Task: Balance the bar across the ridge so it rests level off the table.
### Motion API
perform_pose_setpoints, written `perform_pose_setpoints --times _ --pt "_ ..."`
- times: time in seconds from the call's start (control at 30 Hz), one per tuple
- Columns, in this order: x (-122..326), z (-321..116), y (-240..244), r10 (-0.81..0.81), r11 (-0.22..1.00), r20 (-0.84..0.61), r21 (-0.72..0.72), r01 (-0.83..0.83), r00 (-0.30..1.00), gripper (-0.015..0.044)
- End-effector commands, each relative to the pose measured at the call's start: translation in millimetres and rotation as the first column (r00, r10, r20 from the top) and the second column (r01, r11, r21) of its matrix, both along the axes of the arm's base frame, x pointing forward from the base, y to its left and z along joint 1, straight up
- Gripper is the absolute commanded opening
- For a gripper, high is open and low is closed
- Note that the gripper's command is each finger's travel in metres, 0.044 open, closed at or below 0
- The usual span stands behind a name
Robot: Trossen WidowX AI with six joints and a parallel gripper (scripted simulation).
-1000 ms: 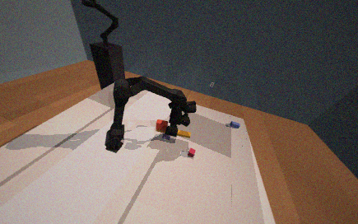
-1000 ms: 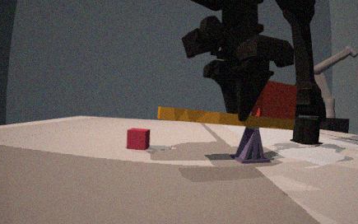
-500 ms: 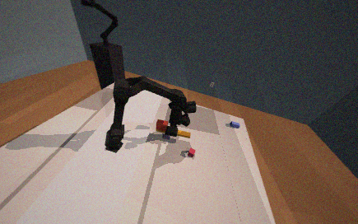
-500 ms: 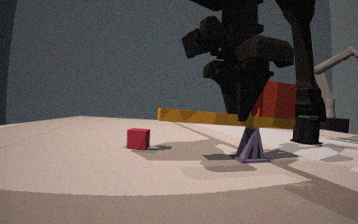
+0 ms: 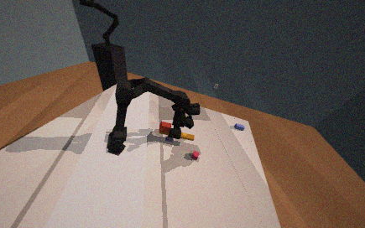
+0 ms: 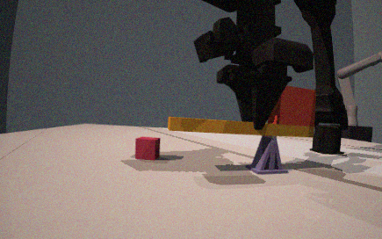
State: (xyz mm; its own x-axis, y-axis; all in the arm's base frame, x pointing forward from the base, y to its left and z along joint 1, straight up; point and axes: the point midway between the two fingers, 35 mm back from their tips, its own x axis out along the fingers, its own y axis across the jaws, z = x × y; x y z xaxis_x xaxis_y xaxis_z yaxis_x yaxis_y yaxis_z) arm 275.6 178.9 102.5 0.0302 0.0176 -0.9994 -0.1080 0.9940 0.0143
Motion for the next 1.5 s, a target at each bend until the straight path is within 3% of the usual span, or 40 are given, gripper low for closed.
perform_pose_setpoints --times 0.0,1.47 --pt "0.2 -3.9 0.5 -0.001 1.0 -0.003 0.0 0.001 1.0 0.0" --pt "0.6 1.0 0.3 0.0 1.0 0.002 0.001 0.0 1.0 0.0"
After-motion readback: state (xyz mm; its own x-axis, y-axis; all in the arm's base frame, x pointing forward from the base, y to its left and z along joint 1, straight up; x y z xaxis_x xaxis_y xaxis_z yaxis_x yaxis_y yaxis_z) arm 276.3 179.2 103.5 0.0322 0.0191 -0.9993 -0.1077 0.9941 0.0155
